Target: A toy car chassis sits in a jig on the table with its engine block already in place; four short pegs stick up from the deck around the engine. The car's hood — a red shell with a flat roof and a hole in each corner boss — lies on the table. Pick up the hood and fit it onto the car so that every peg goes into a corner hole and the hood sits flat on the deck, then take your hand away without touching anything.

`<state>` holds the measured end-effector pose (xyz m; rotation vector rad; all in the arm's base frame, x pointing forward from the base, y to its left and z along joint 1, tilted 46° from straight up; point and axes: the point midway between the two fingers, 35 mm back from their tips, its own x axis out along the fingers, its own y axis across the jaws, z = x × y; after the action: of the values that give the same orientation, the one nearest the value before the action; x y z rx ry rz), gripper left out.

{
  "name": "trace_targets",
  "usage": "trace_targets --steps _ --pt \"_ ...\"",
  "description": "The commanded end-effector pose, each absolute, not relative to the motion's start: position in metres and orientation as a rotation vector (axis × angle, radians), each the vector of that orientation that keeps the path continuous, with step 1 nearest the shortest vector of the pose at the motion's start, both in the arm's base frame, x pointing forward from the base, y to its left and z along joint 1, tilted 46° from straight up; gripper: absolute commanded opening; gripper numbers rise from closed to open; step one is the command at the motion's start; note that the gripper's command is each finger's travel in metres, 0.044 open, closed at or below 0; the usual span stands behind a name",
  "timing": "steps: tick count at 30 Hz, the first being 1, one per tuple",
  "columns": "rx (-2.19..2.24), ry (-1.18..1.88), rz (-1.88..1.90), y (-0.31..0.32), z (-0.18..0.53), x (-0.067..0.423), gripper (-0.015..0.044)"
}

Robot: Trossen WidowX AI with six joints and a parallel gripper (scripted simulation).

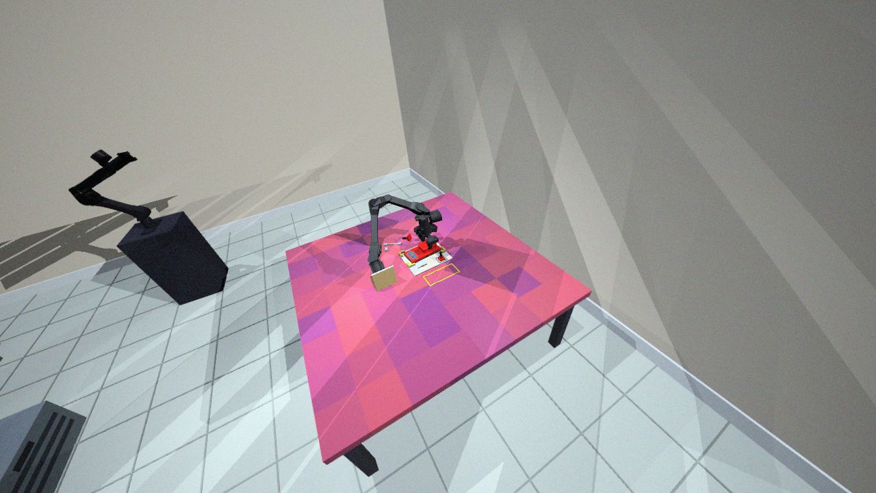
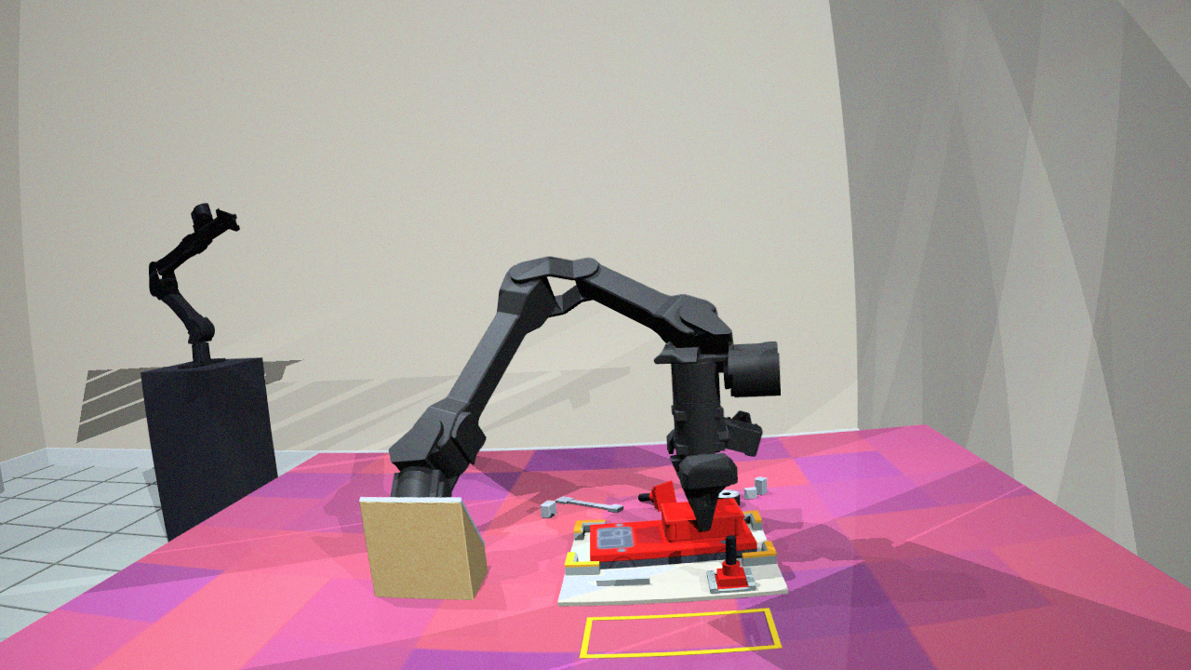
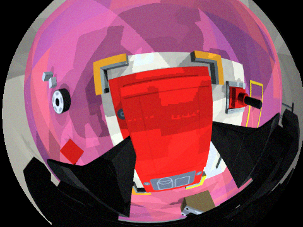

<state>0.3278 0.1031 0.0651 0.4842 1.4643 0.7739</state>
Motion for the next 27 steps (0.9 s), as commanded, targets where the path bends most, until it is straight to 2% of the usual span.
trace_targets --steps 1,13,27 --pt "0.484 1.464 0.774 0.103 0.065 0.328 0.0131" --pt "0.484 1.464 0.774 0.103 0.065 0.328 0.0440" --pt "0.480 1.473 0.774 0.052 0.114 0.333 0.0440"
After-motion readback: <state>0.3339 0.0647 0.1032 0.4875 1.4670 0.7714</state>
